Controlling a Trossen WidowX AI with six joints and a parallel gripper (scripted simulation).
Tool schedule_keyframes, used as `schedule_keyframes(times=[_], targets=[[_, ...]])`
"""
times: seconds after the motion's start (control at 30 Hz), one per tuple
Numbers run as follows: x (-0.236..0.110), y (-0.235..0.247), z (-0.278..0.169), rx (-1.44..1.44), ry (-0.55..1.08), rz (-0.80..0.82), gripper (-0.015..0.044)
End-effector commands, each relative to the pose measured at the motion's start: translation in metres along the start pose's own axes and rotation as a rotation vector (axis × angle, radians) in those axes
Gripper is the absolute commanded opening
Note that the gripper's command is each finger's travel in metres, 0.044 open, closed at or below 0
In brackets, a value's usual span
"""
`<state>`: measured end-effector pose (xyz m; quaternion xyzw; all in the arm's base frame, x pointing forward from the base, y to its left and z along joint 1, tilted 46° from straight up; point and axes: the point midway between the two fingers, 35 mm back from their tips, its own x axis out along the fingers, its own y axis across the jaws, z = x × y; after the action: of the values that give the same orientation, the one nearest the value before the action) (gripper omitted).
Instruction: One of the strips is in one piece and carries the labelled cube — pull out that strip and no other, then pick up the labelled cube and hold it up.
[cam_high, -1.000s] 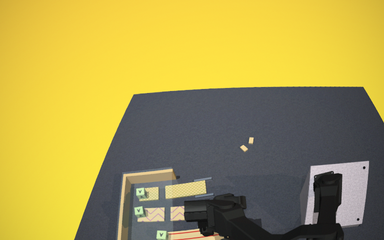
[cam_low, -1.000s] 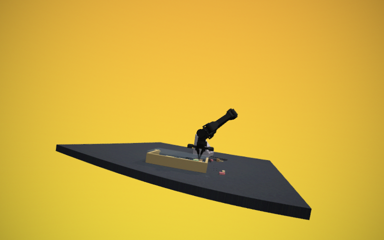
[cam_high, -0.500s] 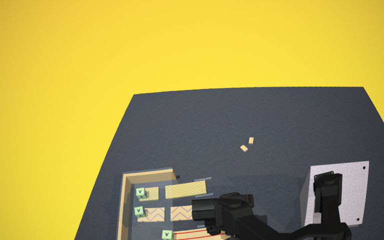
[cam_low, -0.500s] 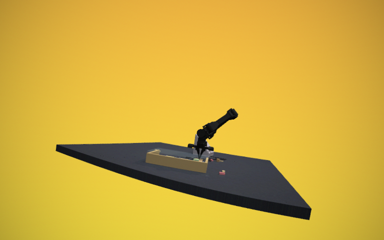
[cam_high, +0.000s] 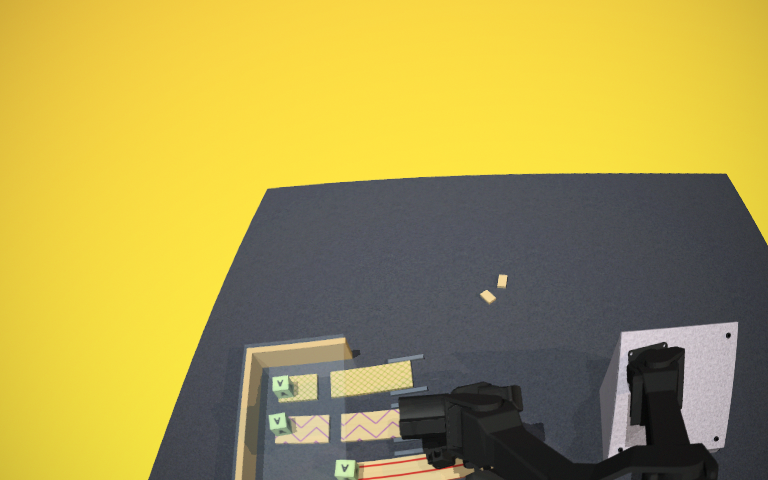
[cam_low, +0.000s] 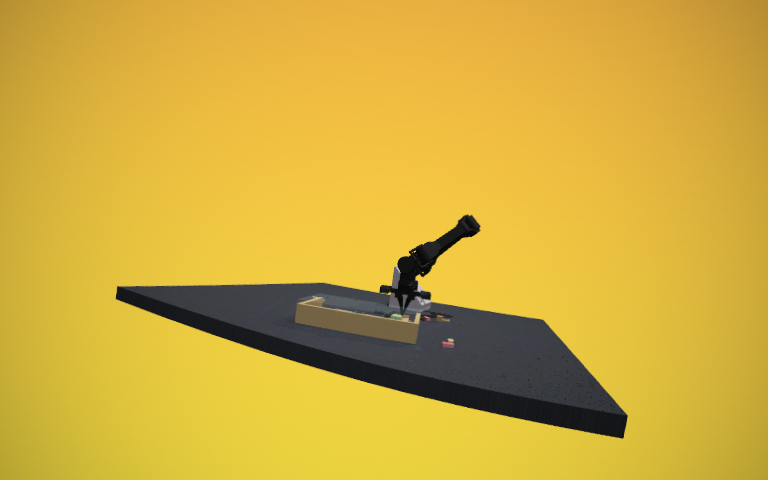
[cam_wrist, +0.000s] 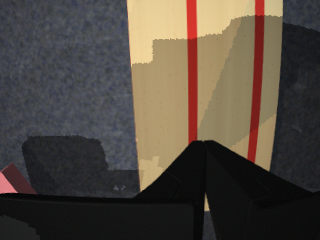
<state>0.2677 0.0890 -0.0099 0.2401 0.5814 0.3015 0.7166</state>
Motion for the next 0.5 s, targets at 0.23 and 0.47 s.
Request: schedule_keyframes(times=[0.23, 0.47], targets=[[0.005, 0.0, -0.025, 0.017, 0.032, 0.004, 0.0], [0.004, 0.0, -0.033, 0.017, 0.032, 0.004, 0.0]])
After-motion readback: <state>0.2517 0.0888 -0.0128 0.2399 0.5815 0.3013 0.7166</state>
